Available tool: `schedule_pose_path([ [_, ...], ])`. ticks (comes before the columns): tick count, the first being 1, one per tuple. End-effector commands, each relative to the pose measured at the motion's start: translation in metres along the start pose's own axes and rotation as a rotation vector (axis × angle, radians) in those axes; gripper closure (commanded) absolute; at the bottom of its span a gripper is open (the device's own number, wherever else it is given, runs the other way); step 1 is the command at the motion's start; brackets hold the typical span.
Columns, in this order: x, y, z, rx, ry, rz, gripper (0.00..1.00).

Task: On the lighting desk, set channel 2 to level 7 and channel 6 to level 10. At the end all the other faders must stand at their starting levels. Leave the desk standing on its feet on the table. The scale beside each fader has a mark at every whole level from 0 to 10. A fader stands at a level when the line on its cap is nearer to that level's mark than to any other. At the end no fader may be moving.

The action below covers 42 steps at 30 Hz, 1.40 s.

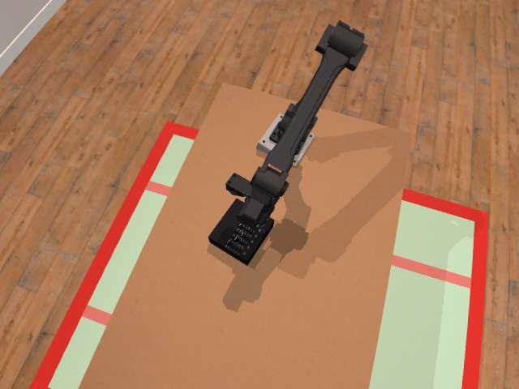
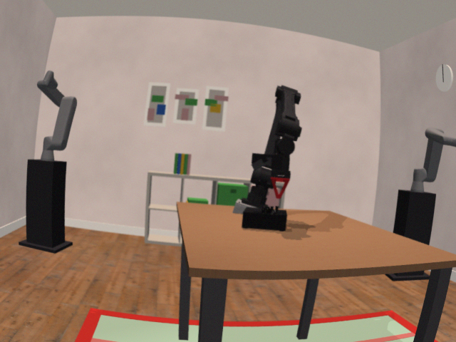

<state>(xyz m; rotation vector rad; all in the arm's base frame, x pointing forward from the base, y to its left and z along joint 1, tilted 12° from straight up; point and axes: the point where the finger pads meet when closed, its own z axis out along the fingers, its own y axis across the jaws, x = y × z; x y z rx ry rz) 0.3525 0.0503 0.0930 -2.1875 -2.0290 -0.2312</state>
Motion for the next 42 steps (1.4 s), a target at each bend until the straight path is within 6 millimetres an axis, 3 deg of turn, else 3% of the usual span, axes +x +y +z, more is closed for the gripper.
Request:
schedule_pose_path([
  [1,0.001,0.014,-0.011,-0.032,0.001,0.006,1.0],
  [21,0.003,0.004,0.005,-0.011,-0.001,0.0,1.0],
  [24,0.003,0.006,0.005,-0.013,-0.001,0.0,1.0],
  [25,0.004,0.019,-0.006,-0.047,0.003,-0.002,1.0],
  [29,0.002,0.004,0.011,-0.006,-0.002,0.004,1.0],
  [42,0.001,0.007,0.011,-0.03,0.001,0.004,1.0],
])
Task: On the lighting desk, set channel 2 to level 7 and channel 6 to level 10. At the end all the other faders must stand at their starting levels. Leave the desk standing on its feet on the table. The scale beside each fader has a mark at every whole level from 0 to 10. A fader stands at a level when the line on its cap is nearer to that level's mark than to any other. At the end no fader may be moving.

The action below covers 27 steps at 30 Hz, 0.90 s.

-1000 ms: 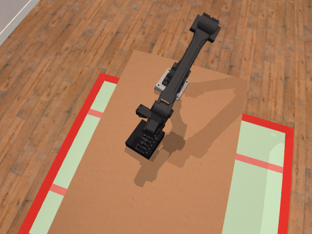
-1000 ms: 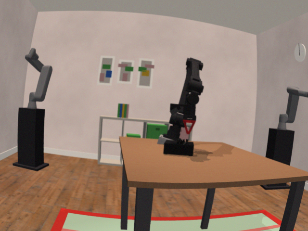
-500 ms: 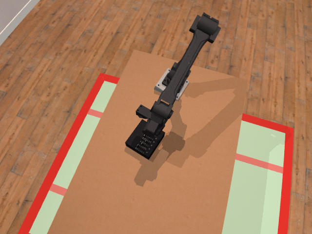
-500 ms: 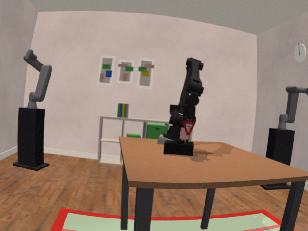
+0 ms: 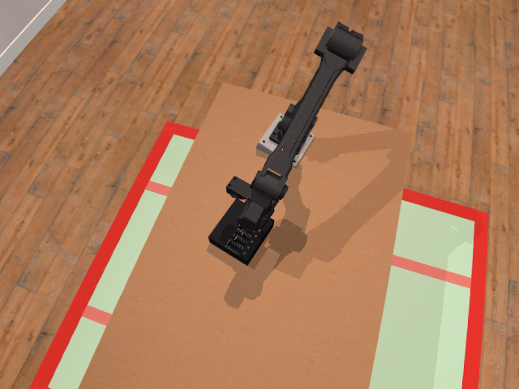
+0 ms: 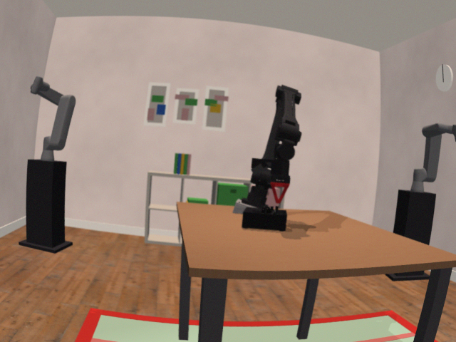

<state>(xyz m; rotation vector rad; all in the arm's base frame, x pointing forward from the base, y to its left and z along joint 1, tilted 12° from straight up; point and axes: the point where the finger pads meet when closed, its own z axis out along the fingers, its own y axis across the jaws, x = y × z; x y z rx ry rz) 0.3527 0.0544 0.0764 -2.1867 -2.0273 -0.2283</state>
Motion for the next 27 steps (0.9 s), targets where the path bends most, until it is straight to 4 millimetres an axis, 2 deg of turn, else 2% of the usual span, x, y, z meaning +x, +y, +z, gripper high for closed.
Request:
schedule_pose_path([
  [1,0.0001,0.0052,-0.0032,-0.026,0.0,0.006,1.0],
  [7,0.0024,0.0034,0.0053,-0.011,-0.002,0.0,1.0],
  [10,0.0038,0.0106,0.0002,-0.03,0.001,-0.002,1.0],
  [14,0.0021,0.005,0.0058,-0.014,-0.001,0.001,1.0],
  [27,0.003,0.0072,0.0035,-0.02,-0.001,-0.001,1.0],
])
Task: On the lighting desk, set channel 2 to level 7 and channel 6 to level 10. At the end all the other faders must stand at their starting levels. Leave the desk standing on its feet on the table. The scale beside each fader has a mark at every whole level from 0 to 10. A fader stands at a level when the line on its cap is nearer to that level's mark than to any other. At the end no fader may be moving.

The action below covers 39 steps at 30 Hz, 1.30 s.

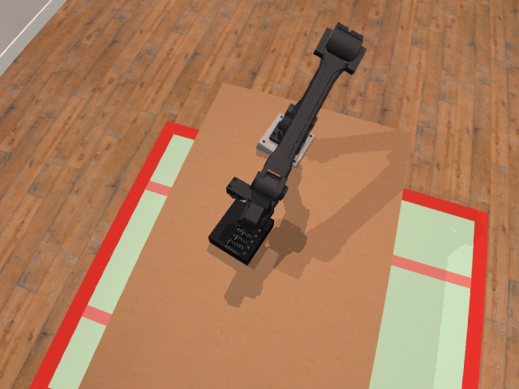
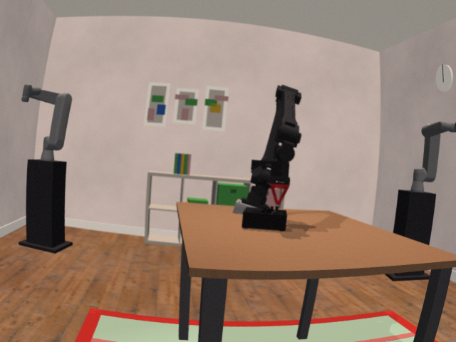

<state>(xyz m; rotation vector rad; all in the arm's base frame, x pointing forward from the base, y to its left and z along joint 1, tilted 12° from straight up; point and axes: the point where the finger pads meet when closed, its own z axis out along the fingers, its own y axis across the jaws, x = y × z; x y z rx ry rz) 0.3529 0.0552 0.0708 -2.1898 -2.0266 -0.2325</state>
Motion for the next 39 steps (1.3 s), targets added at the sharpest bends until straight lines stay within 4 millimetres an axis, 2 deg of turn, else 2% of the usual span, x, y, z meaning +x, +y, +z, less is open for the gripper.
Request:
schedule_pose_path([
  [1,0.0034,0.007,-0.0022,-0.016,-0.001,-0.002,1.0],
  [39,0.0072,0.0074,-0.0036,-0.02,0.0,-0.004,1.0],
])
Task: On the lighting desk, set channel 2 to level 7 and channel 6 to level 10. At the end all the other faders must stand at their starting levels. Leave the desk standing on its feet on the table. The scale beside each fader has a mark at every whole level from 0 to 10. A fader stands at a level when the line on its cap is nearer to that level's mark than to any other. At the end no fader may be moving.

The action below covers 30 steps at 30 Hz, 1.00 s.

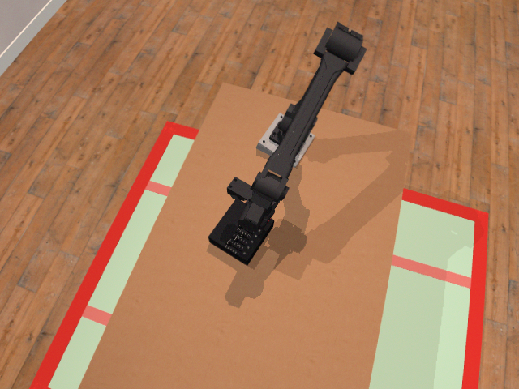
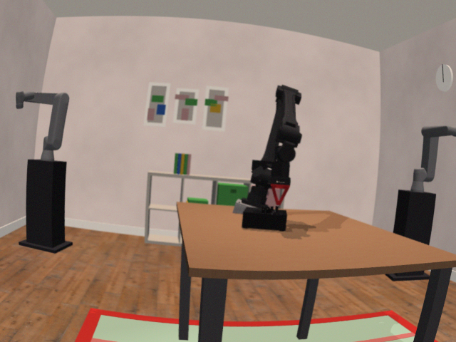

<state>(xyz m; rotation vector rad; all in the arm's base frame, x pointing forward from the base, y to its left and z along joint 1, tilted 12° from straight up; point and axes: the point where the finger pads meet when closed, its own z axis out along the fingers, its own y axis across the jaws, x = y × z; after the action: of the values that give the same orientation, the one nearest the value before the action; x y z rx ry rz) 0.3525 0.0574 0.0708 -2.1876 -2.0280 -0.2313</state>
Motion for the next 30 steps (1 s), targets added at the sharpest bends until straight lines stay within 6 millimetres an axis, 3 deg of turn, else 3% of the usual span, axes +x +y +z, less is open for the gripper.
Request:
schedule_pose_path([
  [1,0.0051,0.0079,-0.004,-0.021,0.0,-0.003,1.0],
  [30,0.0049,0.0109,-0.009,-0.035,0.001,0.002,1.0],
])
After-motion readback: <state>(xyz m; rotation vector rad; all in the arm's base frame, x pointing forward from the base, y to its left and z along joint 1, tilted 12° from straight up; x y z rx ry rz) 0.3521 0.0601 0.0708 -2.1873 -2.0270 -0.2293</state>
